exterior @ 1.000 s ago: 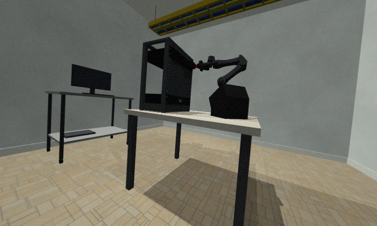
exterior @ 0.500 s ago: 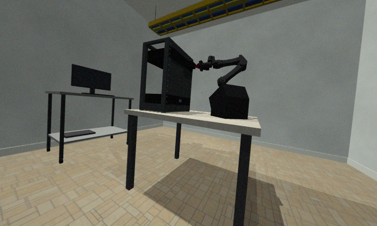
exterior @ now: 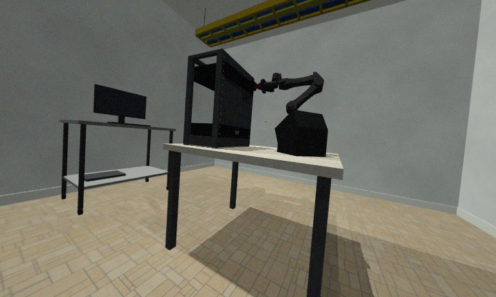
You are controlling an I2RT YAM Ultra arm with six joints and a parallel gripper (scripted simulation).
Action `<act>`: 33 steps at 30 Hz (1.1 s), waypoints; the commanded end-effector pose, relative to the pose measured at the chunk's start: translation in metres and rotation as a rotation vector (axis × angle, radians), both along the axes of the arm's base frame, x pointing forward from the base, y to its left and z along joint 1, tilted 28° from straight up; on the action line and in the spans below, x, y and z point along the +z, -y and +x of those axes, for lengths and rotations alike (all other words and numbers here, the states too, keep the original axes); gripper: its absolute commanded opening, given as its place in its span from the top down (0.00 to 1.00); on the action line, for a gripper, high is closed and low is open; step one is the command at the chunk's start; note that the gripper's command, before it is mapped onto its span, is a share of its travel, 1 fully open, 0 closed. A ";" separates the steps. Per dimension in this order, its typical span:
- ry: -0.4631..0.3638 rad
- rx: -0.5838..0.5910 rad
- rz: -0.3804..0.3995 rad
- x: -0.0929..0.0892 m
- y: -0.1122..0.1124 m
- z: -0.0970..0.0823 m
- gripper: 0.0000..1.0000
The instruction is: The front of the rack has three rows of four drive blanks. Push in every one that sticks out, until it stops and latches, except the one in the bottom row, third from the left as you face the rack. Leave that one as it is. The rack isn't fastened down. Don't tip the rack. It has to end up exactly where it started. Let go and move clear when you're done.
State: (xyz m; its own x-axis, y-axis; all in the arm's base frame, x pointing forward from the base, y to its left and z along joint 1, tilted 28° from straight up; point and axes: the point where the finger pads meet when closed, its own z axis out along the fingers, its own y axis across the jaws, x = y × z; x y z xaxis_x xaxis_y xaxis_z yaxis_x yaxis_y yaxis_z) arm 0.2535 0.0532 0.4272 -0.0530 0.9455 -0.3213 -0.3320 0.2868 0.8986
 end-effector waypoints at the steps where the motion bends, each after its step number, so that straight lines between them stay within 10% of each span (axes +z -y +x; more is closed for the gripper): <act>1: 0.062 0.032 -0.007 0.024 -0.007 -0.006 1.00; 33: 0.062 0.032 -0.007 0.031 -0.009 0.003 1.00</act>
State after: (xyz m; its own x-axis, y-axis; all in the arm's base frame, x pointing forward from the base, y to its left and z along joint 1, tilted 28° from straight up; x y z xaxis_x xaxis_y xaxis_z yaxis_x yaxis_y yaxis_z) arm 0.2625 0.0549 0.4306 -0.0517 0.9451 -0.3226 -0.3218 0.2901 0.9013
